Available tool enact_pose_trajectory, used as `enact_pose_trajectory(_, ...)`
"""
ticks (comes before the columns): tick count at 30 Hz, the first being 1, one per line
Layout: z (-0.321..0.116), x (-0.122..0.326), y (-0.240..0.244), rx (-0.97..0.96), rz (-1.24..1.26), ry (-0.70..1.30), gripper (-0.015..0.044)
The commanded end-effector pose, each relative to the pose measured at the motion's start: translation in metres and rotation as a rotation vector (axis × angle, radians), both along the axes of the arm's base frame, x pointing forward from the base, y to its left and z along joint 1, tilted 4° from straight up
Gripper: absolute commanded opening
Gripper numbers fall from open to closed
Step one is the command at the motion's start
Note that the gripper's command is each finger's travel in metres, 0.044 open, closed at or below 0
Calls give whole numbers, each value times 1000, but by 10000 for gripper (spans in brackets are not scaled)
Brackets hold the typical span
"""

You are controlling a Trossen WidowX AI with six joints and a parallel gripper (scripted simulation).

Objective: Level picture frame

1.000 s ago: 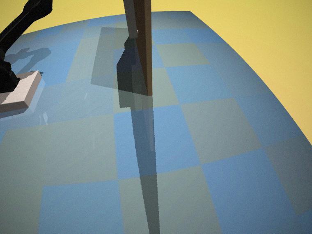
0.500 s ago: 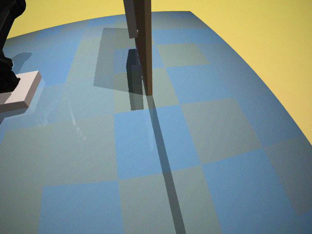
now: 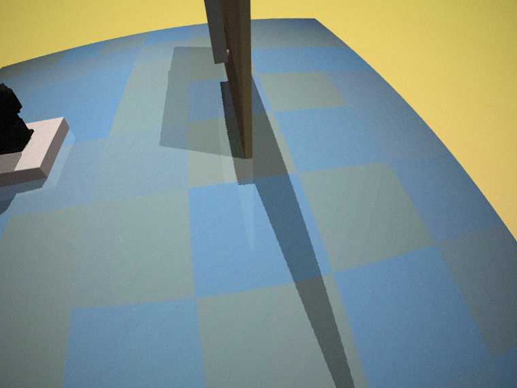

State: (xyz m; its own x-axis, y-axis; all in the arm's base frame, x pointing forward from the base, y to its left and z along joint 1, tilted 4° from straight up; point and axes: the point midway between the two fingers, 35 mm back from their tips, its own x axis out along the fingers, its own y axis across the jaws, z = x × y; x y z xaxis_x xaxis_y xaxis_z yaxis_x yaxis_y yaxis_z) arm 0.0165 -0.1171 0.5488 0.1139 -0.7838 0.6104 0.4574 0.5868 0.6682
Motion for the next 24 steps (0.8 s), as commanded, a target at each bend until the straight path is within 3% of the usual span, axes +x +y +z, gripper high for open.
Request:
enact_pose_trajectory(1,-19,29,-15,65,148,-36,260)
enact_pose_trajectory(12,-90,128,-7,311,621,-152,260)
enact_pose_trajectory(24,-178,202,82,607,1073,-167,260)
